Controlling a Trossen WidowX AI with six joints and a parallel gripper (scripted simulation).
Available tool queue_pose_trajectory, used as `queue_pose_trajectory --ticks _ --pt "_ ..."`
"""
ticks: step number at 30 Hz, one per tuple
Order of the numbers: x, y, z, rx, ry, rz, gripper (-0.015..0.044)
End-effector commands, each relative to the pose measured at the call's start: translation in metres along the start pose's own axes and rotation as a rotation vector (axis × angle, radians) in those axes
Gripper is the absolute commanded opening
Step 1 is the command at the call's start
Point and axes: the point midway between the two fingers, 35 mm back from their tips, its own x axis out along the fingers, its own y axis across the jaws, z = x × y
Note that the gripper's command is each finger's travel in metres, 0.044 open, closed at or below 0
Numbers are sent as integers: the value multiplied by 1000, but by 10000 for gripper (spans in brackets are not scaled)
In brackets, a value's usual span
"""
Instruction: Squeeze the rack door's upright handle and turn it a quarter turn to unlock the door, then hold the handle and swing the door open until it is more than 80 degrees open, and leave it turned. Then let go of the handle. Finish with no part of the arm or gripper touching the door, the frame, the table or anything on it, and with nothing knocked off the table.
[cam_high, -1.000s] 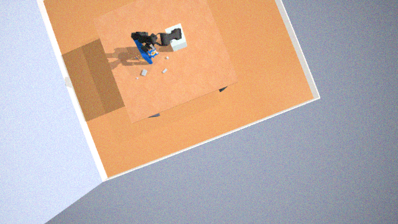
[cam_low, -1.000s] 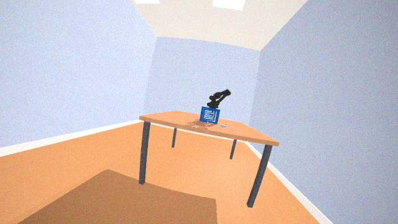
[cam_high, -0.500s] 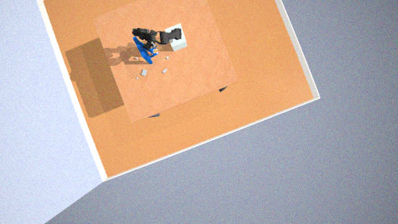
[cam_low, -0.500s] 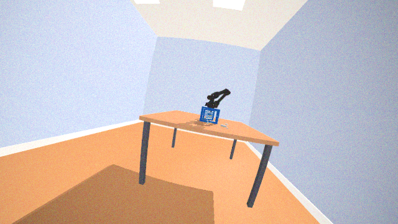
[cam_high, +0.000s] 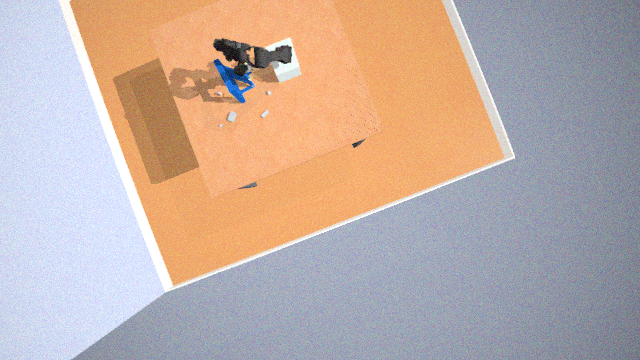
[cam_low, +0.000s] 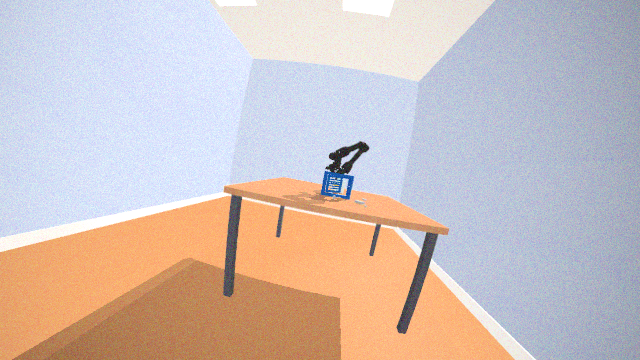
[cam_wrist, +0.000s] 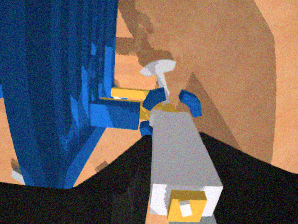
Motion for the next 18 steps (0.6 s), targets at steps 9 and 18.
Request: queue_pose_trajectory --ticks 9,18 --pt "0 -23 7 -182 -5 0 12" --pt "0 -40 15 -314 -6 -1 12"
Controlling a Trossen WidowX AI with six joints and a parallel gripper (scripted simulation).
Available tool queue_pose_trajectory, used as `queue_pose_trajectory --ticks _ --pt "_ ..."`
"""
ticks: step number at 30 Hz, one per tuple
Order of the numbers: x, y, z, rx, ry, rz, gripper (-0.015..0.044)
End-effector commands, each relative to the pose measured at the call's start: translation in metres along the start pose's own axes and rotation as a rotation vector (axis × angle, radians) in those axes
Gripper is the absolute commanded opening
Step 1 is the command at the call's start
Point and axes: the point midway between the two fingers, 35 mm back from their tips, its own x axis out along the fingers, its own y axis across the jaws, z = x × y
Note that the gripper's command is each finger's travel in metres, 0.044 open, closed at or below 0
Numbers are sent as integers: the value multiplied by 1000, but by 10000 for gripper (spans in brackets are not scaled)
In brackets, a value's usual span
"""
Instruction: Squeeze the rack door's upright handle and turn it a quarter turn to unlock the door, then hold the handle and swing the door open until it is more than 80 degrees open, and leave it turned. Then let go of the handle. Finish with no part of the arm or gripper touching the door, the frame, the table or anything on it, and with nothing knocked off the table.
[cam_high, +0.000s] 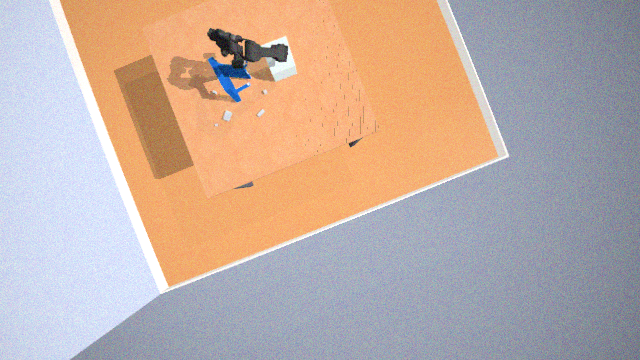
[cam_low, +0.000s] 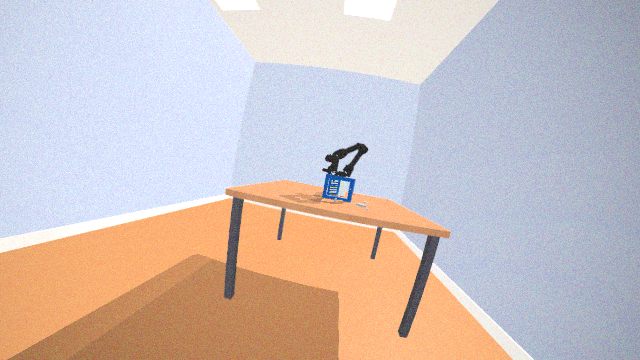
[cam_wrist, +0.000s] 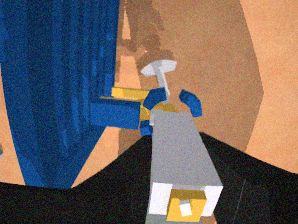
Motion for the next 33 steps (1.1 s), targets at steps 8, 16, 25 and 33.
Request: queue_pose_trajectory --ticks 8,16,25,33 --pt "-1 -23 7 -175 -3 -3 12" --pt "-1 -40 14 -300 -4 -4 12" --pt "-1 -58 25 -448 -4 -6 12" --pt "-2 -73 37 -579 -4 -7 12"
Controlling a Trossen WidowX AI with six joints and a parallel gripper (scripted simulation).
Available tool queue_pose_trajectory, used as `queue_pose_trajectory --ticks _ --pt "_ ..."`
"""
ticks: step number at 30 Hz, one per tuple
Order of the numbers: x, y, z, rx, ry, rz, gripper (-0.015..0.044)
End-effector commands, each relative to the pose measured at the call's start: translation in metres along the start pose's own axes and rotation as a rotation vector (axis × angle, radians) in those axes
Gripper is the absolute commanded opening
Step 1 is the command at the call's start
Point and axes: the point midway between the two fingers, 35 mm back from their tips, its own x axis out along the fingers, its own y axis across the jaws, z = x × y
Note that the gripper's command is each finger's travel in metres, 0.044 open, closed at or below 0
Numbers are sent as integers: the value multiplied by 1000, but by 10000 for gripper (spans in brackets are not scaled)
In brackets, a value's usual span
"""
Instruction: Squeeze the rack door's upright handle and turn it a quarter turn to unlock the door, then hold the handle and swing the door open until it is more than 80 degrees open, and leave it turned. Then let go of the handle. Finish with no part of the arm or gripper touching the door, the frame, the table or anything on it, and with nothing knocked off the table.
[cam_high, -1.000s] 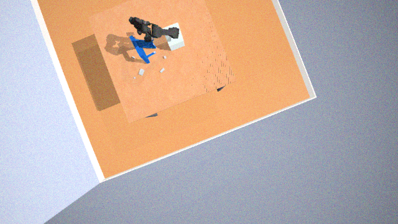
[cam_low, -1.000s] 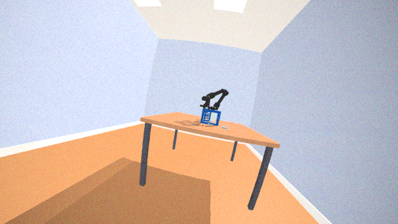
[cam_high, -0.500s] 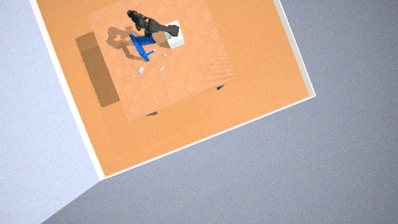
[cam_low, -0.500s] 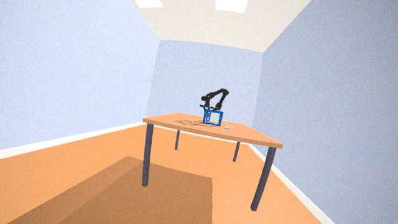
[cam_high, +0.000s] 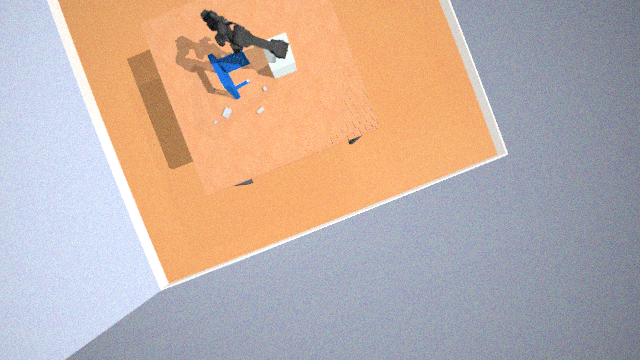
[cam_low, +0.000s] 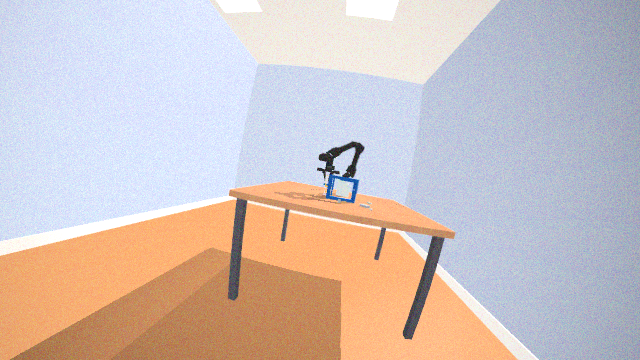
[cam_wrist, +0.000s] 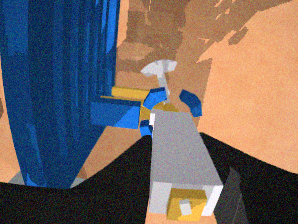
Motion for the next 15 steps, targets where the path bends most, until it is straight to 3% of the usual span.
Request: queue_pose_trajectory --ticks 1,15 --pt "-1 -9 3 -72 0 -3 12" --pt "-1 -15 4 -110 0 -3 12"
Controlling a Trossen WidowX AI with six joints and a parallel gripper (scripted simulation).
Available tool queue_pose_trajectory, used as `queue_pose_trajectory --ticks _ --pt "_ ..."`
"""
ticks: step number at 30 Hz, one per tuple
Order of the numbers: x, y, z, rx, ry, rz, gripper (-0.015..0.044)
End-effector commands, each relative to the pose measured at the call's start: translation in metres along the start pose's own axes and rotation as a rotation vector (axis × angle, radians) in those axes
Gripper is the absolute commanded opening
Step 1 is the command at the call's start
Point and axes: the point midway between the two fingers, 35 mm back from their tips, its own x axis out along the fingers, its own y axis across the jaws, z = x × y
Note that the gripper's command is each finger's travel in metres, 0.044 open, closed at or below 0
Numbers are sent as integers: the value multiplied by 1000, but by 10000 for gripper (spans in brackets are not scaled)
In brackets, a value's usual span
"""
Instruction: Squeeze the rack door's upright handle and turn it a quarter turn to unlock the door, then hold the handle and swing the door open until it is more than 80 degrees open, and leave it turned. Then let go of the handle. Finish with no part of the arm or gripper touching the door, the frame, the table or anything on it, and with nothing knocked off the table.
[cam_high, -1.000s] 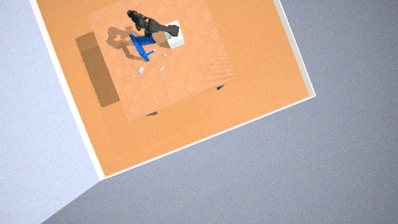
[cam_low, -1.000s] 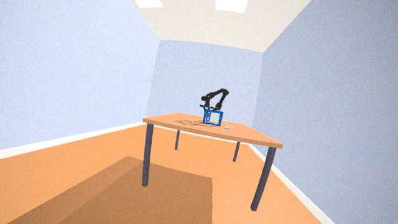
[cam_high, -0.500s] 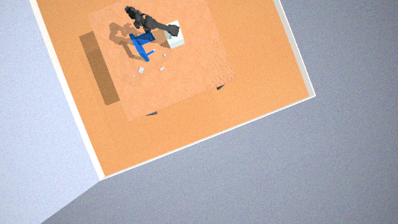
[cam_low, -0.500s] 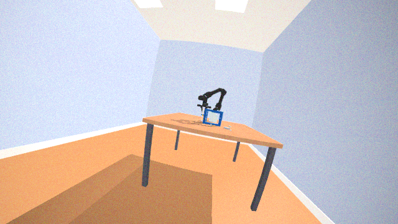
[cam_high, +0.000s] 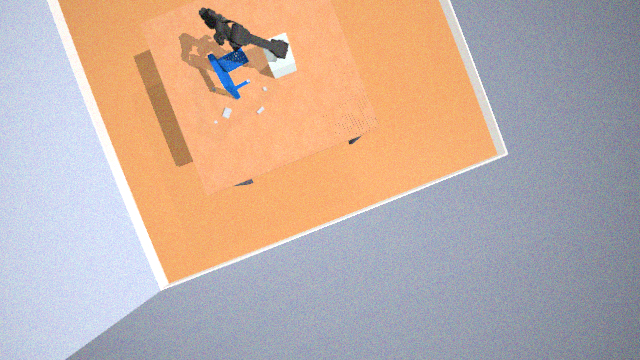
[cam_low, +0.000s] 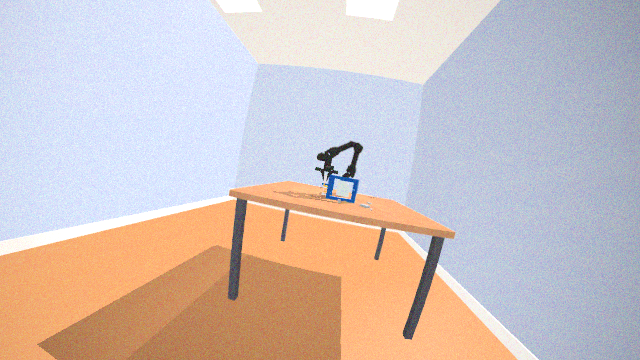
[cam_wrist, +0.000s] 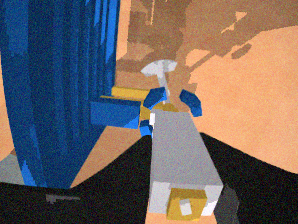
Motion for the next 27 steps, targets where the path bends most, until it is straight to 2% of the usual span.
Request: queue_pose_trajectory --ticks 1,2,12,27 --pt "0 -1 0 -8 0 -1 12" --pt "0 -1 0 -8 0 -1 12" --pt "0 -1 0 -8 0 -1 274" --pt "-25 -2 1 -6 1 -3 284"
